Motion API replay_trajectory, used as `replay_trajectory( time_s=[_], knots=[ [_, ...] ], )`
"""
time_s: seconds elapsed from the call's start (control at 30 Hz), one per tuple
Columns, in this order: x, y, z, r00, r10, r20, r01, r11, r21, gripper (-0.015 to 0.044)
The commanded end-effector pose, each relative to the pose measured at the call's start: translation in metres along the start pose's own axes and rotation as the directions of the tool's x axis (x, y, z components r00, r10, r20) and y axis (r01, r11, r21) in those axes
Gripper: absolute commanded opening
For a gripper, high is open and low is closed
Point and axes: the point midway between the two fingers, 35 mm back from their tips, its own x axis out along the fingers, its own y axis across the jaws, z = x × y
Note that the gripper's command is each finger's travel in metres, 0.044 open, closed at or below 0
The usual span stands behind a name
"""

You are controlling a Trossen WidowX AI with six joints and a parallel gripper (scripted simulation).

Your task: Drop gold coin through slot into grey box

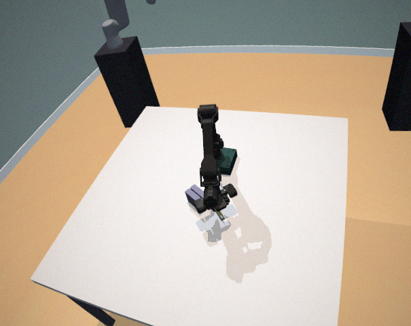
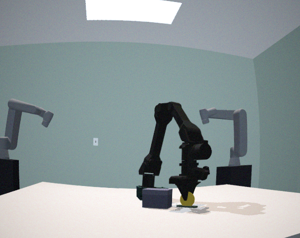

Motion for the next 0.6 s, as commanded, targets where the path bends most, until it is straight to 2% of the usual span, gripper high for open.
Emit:
replay_trajectory(
  time_s=[0.0,0.37,0.53,0.57],
  knots=[
    [0.006,-0.001,-0.001,1.0,-0.005,-0.002,0.005,1.0,0.006,0.0161],
    [0.021,0.0,-0.002,1.0,-0.005,-0.002,0.005,1.0,0.006,0.0161],
    [0.021,0.0,-0.002,1.0,-0.005,-0.002,0.005,1.0,0.006,0.0029],
    [0.021,0.0,-0.002,1.0,-0.005,-0.002,0.005,1.0,0.006,0.0023]
  ],
)
